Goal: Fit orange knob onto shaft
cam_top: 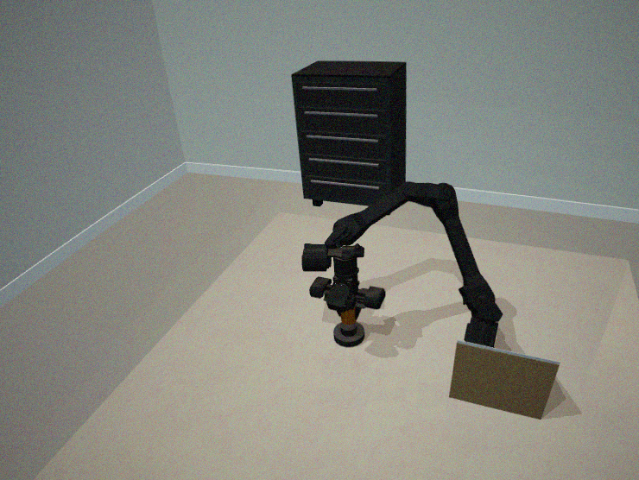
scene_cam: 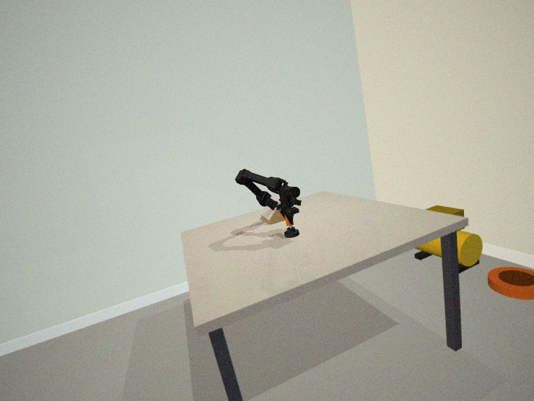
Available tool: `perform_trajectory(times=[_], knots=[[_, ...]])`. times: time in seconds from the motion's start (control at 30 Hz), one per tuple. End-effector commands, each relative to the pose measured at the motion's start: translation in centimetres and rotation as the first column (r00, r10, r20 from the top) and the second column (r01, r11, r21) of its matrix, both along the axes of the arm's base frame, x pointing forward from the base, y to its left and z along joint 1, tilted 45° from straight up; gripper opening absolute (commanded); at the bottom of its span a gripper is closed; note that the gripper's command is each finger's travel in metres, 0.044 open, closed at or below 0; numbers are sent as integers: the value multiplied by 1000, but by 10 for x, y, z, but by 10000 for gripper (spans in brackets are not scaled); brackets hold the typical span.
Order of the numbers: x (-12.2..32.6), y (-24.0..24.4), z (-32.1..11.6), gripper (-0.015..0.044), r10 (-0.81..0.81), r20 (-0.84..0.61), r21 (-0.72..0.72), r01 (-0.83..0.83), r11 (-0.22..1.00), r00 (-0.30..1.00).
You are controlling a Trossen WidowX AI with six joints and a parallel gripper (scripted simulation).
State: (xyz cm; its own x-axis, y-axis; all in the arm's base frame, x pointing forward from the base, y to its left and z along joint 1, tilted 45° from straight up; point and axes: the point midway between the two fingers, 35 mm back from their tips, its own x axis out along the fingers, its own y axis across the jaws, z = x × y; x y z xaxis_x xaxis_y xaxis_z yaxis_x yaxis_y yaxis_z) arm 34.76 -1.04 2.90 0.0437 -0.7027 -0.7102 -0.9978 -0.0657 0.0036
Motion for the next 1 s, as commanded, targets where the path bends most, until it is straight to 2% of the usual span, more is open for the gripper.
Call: perform_trajectory(times=[0.0,0.27,0.97], knots=[[1,2,3,0,6,-1,2,-6,1000,1000],[3,1,1,0,147,-142,4,-148,989,979],[2,-2,0,0,147,-142,4,-148,989,979]])
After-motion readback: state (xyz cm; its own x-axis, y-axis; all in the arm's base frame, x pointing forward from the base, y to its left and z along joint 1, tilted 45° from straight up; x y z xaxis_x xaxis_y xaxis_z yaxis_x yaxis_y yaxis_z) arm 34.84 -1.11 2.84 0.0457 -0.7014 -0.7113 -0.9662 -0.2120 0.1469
